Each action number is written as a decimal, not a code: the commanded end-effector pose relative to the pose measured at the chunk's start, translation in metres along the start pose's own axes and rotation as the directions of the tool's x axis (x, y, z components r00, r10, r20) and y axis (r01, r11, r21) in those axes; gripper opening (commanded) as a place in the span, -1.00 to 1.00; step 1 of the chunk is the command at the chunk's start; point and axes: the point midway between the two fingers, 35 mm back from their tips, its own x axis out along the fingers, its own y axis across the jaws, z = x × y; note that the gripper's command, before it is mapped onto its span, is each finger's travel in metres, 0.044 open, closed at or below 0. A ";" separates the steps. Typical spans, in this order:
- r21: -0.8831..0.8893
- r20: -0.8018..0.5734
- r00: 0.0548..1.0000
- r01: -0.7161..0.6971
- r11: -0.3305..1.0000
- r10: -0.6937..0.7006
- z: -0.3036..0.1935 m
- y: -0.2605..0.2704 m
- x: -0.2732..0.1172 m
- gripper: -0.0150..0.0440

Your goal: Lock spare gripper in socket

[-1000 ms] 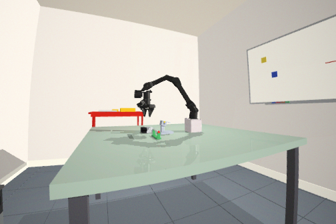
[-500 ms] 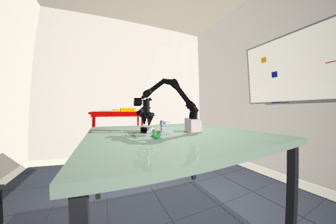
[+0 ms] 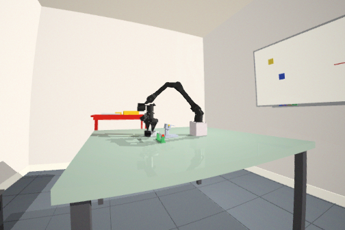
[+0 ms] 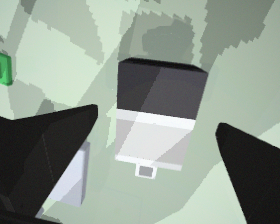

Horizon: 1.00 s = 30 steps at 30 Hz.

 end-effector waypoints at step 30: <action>0.002 -0.003 1.000 0.001 1.000 -0.001 -0.003 0.001 0.036 0.40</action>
